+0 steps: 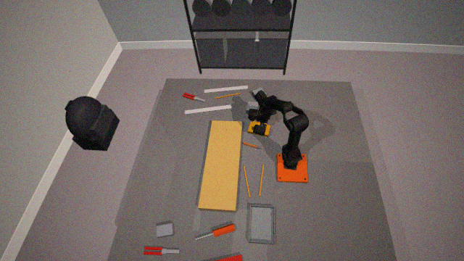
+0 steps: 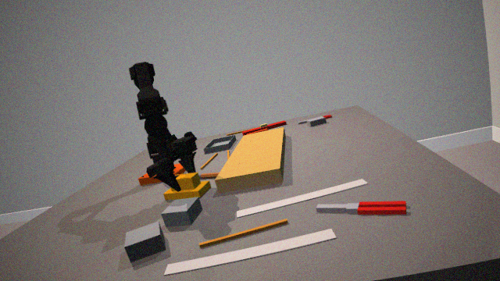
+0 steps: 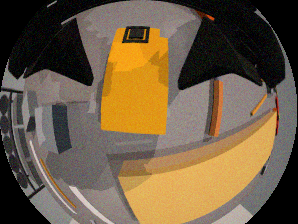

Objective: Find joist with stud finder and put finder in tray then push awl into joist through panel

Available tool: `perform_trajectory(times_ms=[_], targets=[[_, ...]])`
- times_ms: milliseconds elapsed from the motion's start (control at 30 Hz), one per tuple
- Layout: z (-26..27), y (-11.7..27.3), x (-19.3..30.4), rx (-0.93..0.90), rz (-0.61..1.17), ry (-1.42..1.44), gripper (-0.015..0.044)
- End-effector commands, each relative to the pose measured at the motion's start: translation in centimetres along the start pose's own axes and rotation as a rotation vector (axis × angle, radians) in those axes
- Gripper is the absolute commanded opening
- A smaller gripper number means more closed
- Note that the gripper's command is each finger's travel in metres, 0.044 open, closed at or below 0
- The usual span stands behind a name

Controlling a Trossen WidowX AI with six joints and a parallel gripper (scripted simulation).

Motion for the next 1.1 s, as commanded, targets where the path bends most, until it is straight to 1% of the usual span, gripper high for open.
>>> perform_trajectory(times_ms=[0, 167, 933, 1067], targets=[[0.05, -0.6, 0.21, -0.004, 0.0, -0.006, 0.044], [0.05, -0.6, 0.21, -0.004, 0.0, -0.006, 0.0309], [0.05, -0.6, 0.21, -0.004, 0.0, -0.006, 0.0155], [-0.05, 0.18, -0.15, -0.004, 0.0, -0.006, 0.005]])
Point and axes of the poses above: the point midway between the two fingers, 35 mm back from their tips, its own y axis back along the fingers, its own z axis across the jaws, x = y × z, the point moved 5 cm from there along y, back along the fingers, and after that the axes turned 8 degrees about -y, right-handed, at the moved point
